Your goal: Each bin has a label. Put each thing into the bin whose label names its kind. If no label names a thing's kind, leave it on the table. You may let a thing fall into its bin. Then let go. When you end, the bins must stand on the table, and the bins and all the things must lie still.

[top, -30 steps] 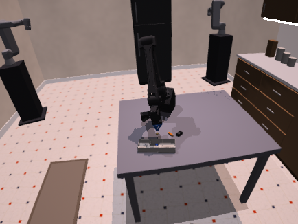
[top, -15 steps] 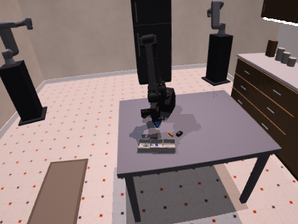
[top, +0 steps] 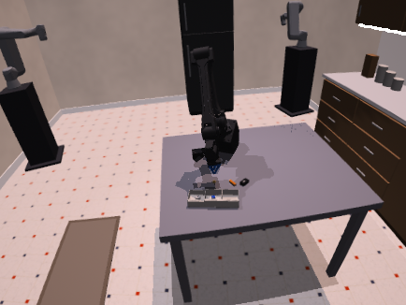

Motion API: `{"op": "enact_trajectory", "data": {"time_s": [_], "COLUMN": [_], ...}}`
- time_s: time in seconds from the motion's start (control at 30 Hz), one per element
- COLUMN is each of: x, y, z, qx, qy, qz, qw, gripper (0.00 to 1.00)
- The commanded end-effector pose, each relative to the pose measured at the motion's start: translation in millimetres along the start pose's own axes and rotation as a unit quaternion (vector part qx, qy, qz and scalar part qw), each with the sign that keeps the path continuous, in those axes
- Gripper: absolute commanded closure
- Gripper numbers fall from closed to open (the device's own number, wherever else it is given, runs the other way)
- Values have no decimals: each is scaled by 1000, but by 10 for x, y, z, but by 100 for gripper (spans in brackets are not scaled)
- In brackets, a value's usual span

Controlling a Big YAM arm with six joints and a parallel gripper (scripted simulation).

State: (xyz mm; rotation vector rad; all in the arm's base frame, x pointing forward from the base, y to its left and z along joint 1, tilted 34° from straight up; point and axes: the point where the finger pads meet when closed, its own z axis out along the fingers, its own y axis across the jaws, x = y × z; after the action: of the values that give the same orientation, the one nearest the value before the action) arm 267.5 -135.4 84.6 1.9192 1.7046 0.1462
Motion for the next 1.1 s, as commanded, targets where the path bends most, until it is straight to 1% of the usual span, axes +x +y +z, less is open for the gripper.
{"op": "enact_trajectory", "data": {"time_s": [0.0,0.33,0.47,0.5,0.53,0.73,0.8,0.93,1.03,1.07], "x": [-85,-115,-108,-78,-51,-48,-91,-112,-102,-105], "y": [264,280,247,112,47,24,133,183,193,214], "z": [-72,-89,-81,31,94,336,391,548,552,538], "qx": [-24,-28,-26,-10,-5,-4,-13,-16,-16,-19], "qy": [-8,-11,-10,-7,-4,-4,-7,-8,-8,-9], "qz": [5,6,5,2,0,0,2,2,0,0], "qw": [1000,1000,1000,1000,1000,1000,1000,1000,1000,1000], "gripper": [70,70,70,70,70,70,70,70,70,70]}}
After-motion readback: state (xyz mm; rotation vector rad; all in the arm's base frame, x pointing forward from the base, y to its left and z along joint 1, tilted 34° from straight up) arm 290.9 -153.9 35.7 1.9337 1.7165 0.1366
